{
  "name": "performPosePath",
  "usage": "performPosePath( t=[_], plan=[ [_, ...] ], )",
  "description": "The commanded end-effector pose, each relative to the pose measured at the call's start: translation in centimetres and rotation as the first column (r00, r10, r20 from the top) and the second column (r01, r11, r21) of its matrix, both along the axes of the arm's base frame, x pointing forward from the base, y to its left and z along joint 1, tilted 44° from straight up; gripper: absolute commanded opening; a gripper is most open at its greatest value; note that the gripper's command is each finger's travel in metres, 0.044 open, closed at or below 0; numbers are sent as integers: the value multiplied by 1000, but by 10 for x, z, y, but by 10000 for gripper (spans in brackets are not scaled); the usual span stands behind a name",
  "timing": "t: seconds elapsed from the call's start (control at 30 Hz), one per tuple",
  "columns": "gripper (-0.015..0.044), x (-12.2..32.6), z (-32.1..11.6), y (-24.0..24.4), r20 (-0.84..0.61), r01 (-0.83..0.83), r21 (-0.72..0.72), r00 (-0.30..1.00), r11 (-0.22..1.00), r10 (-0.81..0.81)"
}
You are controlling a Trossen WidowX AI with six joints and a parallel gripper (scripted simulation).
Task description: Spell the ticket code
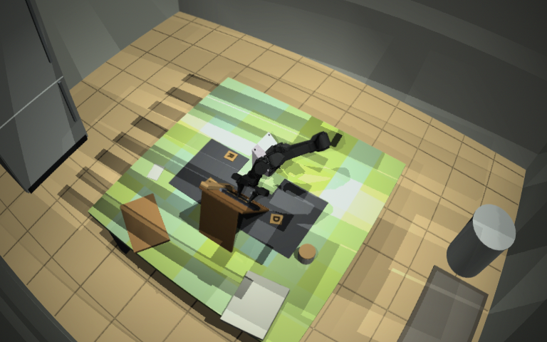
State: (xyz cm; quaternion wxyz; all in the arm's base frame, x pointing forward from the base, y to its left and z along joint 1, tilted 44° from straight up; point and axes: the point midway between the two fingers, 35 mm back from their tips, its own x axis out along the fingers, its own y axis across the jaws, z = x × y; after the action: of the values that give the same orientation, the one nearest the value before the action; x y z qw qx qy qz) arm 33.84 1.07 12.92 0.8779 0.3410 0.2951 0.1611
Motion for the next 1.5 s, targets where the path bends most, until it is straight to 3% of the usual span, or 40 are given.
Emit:
performPosePath(
  t=[0.0,0.4,0.77,1.47],
  plan=[
    [0,0,-3,-1,-1,-4,0,1000,1000,4],
    [0,1,-8,-6,-1,-4,-1,1000,1000,4],
    [289,-2,-5,-8,-1,-4,-1,1000,1000,4],
    [295,-18,4,-21,-3,-4,-1,1000,1000,4]
  ],
)
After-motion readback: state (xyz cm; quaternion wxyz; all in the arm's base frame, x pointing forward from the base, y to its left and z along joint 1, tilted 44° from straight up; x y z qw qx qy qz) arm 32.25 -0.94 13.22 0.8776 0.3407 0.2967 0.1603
